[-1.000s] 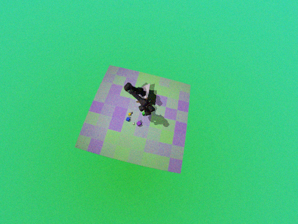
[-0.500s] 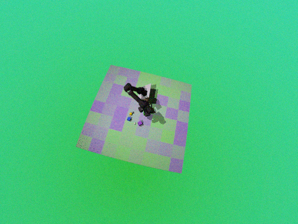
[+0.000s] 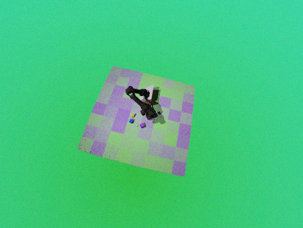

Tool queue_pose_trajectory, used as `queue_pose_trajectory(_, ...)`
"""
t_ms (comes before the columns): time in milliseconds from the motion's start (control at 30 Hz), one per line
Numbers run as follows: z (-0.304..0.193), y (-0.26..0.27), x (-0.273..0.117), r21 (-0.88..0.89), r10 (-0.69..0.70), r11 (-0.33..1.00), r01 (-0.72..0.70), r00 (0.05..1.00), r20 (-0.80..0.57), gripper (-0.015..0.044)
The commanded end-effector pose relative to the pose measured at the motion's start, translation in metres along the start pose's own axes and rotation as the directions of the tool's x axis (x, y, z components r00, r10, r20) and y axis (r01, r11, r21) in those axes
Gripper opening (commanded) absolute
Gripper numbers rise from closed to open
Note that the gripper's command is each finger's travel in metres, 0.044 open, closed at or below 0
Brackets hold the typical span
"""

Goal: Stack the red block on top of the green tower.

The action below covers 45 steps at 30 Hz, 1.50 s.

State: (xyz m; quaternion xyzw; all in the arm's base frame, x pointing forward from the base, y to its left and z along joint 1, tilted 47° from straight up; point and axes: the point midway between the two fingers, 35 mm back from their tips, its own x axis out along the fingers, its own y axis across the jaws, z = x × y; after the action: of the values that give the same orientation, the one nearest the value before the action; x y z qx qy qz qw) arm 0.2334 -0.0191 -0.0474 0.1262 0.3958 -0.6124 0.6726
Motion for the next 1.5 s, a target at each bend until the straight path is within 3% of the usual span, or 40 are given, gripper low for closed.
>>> queue_pose_trajectory(0, 0.0004, -0.0005, 0.0030, -0.006, 0.001, 1.000, -0.001, 1.000, 0.007, 0.0000)
queue_pose_trajectory(900, 0.0004, -0.0003, 0.0015, -0.006, 0.001, 1.000, -0.001, 1.000, 0.007, 0.0000)
queue_pose_trajectory(1467, -0.0003, -0.0005, 0.0036, -0.003, 0.000, 1.000, 0.000, 1.000, 0.002, 0.0440)
